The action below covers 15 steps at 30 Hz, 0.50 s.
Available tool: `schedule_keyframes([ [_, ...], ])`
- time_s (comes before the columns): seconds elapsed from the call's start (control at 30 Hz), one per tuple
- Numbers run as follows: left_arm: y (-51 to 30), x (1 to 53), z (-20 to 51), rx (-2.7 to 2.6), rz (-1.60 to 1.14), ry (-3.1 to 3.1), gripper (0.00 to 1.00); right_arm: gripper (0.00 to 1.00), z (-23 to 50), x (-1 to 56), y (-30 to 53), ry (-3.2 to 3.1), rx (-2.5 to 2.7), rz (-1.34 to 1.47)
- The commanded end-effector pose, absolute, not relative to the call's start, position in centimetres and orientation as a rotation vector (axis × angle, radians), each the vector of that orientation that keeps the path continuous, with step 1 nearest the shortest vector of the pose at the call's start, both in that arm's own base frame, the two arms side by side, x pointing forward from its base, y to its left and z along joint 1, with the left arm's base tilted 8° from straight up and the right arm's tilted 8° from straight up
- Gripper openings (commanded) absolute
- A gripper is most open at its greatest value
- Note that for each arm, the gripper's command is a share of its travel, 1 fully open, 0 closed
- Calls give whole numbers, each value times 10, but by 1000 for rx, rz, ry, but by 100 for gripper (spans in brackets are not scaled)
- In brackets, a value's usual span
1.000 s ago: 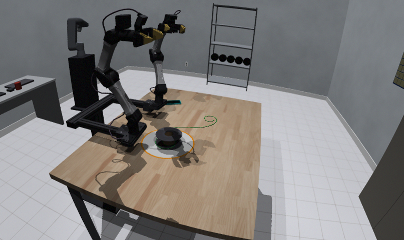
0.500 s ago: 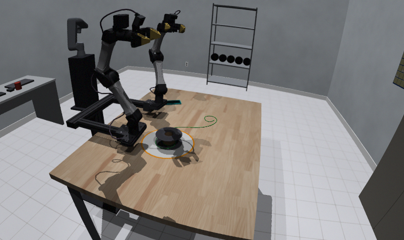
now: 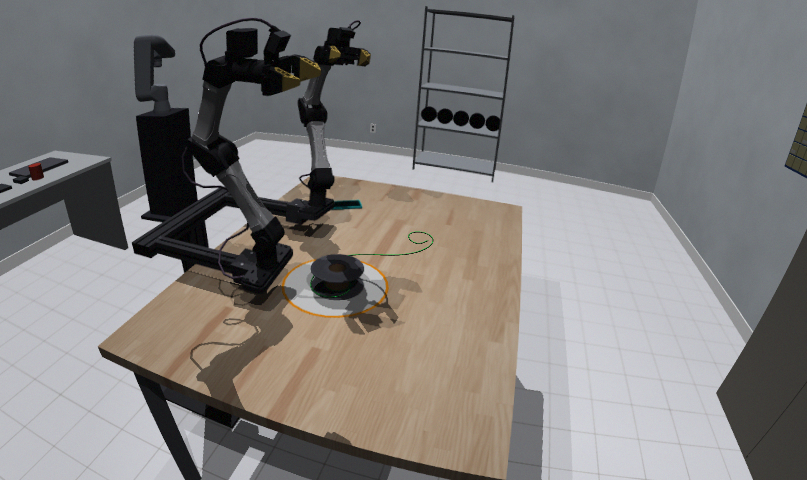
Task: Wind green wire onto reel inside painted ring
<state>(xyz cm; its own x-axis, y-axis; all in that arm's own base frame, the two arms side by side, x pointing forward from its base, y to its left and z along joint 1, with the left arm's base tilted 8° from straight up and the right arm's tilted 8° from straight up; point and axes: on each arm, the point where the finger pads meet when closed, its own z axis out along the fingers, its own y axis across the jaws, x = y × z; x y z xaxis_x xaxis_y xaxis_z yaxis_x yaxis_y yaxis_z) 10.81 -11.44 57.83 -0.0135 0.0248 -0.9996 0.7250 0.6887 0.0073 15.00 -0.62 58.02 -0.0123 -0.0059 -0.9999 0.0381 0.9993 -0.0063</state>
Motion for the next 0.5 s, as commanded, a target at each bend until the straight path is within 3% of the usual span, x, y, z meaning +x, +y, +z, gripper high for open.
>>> schedule_keyframes([
  [0.0,-109,106,586,624,-624,1479,100,100,586,153,-6,1571,30,-30],
  [0.47,-97,118,586,536,-536,1503,100,100,586,153,-6,1571,29,-29],
])
